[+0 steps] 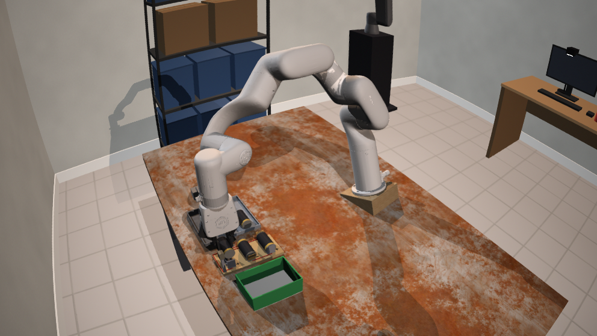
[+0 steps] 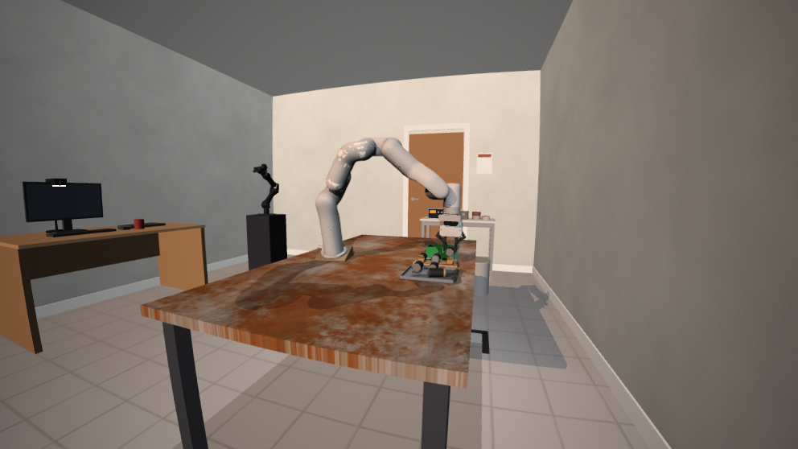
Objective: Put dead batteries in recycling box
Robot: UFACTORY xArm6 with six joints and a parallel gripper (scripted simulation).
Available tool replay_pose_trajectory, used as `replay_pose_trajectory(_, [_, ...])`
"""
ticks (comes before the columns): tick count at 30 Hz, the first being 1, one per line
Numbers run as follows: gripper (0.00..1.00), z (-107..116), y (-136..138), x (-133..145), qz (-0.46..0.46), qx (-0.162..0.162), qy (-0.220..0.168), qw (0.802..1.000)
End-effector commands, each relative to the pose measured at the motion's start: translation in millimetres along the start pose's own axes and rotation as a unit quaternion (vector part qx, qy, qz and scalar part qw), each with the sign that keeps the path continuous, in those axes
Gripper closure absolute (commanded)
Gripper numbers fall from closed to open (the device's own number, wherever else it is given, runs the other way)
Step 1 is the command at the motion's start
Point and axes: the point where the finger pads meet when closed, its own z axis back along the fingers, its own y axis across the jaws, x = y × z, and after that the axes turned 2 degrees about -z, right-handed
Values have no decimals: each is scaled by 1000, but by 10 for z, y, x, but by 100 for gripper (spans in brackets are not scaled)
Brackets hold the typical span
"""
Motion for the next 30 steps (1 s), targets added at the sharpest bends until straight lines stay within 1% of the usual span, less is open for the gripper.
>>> replay_pose_trajectory(1, [72,-28,-30,3,-1,-4,-1,1000])
replay_pose_trajectory(20, [72,-51,-30,3,-1,-4,-1,1000])
replay_pose_trajectory(30, [72,-202,-32,3,-1,-4,-1,1000])
